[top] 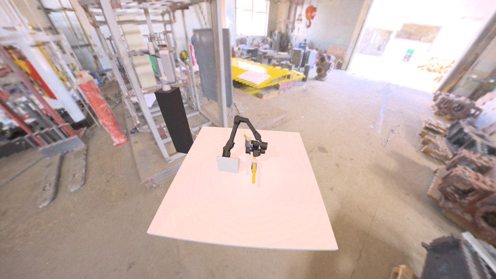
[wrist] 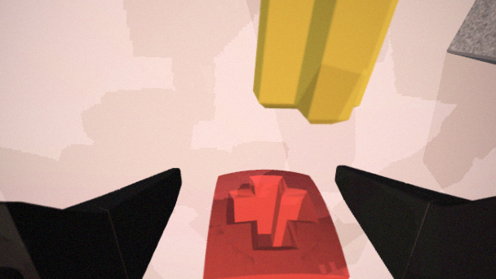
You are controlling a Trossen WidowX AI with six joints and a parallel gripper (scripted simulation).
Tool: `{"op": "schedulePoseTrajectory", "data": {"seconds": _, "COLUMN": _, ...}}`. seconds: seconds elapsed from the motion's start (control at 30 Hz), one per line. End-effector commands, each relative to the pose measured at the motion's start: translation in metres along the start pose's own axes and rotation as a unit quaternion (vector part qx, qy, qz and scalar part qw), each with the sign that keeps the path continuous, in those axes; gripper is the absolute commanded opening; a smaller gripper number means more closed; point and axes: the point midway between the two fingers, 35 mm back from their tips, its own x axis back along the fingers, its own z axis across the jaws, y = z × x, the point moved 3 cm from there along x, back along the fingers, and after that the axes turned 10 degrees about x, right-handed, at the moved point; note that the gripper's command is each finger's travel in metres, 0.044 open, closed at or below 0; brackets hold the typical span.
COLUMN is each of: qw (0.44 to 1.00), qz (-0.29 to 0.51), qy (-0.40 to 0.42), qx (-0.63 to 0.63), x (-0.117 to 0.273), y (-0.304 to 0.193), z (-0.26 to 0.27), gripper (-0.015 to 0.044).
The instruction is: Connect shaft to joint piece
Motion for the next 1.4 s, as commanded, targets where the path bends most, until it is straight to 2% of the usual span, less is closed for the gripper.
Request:
{"op": "schedulePoseTrajectory", "data": {"seconds": 0.0, "qw": 1.0, "qz": 0.0, "qy": 0.0, "qx": 0.0, "x": 0.0, "y": 0.0, "z": 0.0, "gripper": 0.044}}
{"op": "schedulePoseTrajectory", "data": {"seconds": 0.1, "qw": 1.0, "qz": -0.023, "qy": -0.01, "qx": 0.0, "x": 0.001, "y": -0.002, "z": 0.0, "gripper": 0.044}}
{"op": "schedulePoseTrajectory", "data": {"seconds": 0.53, "qw": 0.973, "qz": -0.225, "qy": -0.039, "qx": -0.005, "x": 0.025, "y": -0.023, "z": 0.005, "gripper": 0.044}}
{"op": "schedulePoseTrajectory", "data": {"seconds": 0.9, "qw": 0.974, "qz": -0.223, "qy": -0.044, "qx": 0.008, "x": 0.026, "y": -0.024, "z": 0.006, "gripper": 0.044}}
{"op": "schedulePoseTrajectory", "data": {"seconds": 1.37, "qw": 0.951, "qz": -0.184, "qy": -0.087, "qx": 0.232, "x": 0.076, "y": -0.027, "z": 0.011, "gripper": 0.044}}
